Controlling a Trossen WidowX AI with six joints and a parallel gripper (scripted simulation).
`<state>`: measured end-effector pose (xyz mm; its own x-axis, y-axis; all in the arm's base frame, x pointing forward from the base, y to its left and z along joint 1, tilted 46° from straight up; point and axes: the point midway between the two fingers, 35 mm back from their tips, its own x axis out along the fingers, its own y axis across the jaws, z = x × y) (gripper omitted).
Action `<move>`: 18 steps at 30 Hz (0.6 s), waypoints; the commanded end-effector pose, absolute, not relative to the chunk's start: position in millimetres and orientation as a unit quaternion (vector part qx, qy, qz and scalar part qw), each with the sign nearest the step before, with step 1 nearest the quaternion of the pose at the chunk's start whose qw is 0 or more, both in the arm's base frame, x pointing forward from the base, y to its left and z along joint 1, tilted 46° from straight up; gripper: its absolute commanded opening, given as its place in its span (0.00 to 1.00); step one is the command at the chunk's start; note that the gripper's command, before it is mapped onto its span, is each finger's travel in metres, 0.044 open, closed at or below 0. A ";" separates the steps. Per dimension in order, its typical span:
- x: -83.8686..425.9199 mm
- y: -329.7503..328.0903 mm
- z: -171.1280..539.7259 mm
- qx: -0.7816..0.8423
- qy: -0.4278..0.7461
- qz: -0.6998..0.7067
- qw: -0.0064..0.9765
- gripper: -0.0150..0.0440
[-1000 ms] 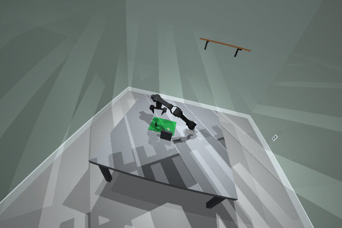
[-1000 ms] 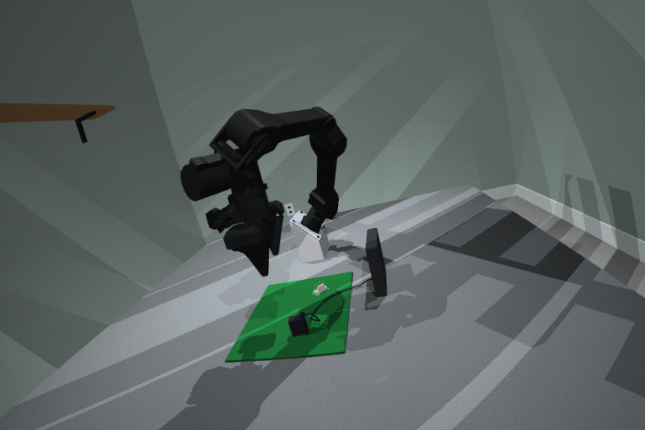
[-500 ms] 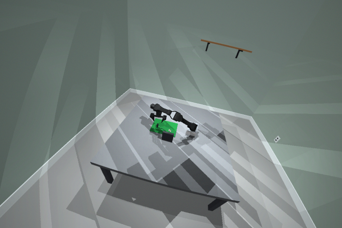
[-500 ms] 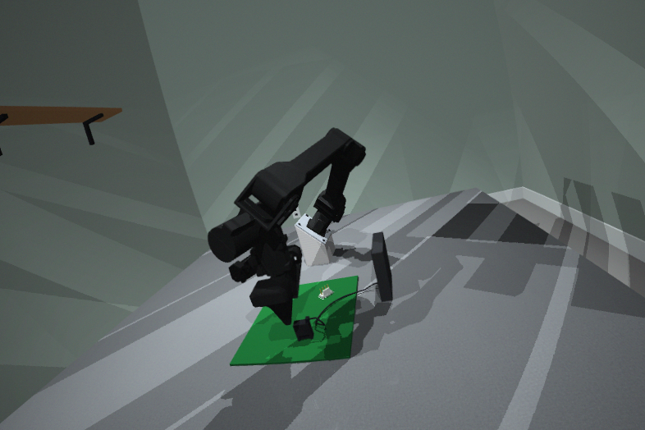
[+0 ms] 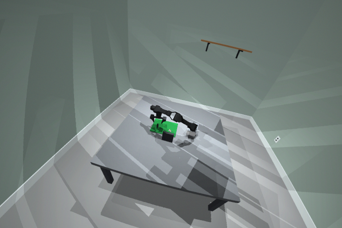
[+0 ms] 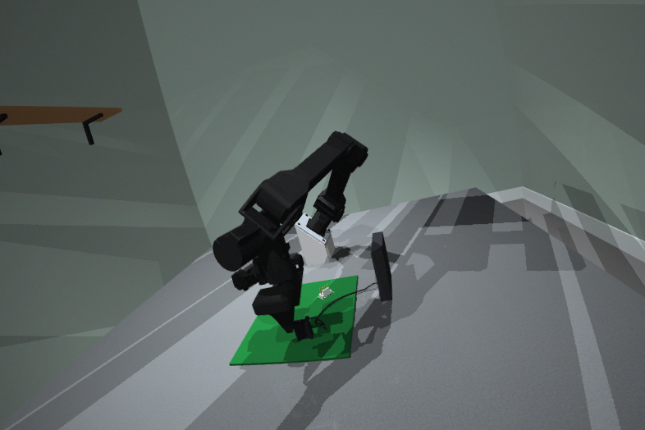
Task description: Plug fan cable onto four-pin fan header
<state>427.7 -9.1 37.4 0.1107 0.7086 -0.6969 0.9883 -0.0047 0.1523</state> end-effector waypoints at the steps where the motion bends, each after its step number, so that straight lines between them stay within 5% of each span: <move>1: 425.9 -0.1 30.2 0.673 0.633 -0.221 0.312 1.00; 18: 428.0 20.0 11.4 0.673 0.634 -0.221 0.311 1.00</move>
